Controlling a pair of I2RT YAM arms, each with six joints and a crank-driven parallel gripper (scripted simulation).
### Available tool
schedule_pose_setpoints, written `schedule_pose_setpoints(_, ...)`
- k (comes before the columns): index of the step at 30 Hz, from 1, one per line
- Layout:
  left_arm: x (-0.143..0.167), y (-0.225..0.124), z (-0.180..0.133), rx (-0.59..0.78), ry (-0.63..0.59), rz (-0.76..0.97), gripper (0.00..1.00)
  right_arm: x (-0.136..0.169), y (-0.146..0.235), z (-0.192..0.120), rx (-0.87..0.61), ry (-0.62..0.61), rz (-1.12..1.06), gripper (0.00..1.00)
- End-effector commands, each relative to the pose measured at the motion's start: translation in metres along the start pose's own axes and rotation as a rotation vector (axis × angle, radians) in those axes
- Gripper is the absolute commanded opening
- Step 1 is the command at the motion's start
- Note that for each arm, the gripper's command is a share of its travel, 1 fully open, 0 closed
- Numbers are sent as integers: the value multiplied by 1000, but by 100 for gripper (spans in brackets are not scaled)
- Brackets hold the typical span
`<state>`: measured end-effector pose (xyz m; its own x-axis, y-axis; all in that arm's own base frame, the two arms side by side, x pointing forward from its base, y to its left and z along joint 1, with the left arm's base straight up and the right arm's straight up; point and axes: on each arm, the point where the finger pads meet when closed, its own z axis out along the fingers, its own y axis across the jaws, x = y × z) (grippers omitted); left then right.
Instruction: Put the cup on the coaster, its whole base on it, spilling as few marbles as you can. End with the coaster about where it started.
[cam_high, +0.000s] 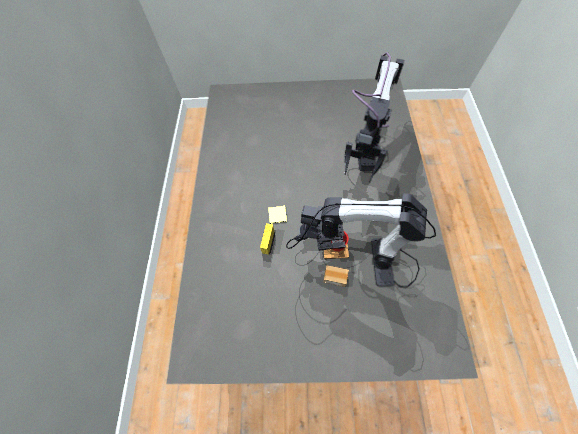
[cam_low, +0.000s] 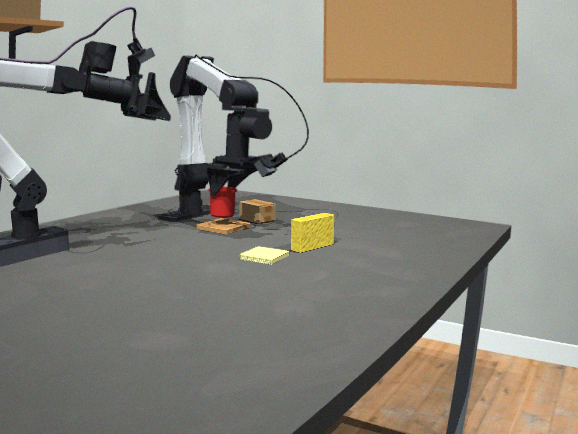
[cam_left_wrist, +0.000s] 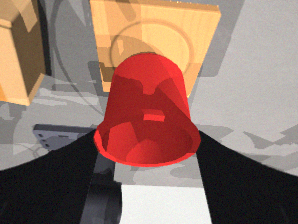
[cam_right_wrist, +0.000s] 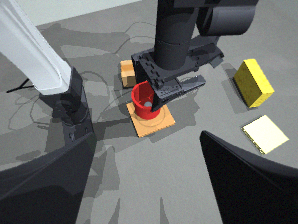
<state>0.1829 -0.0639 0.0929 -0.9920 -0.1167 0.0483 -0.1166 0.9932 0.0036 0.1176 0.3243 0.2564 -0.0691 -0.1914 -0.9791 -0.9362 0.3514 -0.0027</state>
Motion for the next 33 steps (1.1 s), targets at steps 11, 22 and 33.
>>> schedule_pose_setpoints(11,-6,-1,19,9,-42,-13,76,-25,-2,-4,-2,-59,-1,100)
schedule_pose_setpoints(22,-9,0,0,20,-73,-19,100,-25,-2,-4,-2,-59,-1,100)
schedule_pose_setpoints(33,-8,1,-28,14,-49,-20,100,-25,-2,-4,-2,-59,-1,100)
